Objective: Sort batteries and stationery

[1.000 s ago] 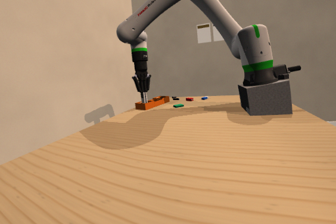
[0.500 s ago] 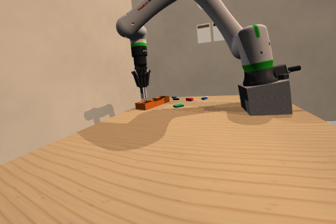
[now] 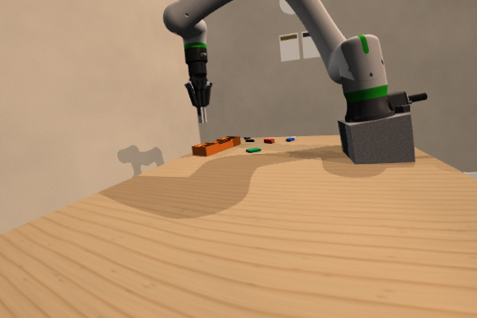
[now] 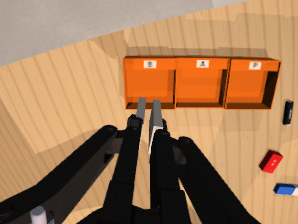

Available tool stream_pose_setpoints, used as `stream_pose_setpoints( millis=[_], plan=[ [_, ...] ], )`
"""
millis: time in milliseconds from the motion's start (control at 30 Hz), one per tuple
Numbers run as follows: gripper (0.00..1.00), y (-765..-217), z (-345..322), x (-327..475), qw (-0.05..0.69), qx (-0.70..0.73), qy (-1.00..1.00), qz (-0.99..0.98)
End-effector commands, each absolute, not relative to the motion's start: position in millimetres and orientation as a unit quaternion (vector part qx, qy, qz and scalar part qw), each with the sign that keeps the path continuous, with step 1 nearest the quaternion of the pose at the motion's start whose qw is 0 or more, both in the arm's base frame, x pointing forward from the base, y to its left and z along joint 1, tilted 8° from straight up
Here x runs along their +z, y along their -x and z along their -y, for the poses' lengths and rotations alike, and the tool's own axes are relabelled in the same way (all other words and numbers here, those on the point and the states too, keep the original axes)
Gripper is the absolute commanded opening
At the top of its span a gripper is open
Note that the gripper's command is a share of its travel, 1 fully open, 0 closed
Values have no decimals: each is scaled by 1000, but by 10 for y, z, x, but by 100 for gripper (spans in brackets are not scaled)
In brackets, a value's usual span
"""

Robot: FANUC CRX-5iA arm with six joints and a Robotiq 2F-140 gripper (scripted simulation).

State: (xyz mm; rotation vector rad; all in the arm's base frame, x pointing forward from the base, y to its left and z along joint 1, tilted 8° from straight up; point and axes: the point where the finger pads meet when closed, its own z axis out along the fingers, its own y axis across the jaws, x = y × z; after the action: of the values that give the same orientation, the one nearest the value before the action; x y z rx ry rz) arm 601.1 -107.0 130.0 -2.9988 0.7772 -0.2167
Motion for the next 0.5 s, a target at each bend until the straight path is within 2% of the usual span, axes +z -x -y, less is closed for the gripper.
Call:
stream_pose_setpoints(
  millis=[0, 400, 433, 467],
  plan=[
    [15, -5950, 1068, 1718, 18, -69, 966, -250],
    [15, -5937, 1068, 1811, 18, -69, 966, -250],
    [31, -5873, 1112, 1780, 20, -68, 959, -274],
    [31, -5810, 1156, 1749, 22, -68, 952, -298]
  ],
)
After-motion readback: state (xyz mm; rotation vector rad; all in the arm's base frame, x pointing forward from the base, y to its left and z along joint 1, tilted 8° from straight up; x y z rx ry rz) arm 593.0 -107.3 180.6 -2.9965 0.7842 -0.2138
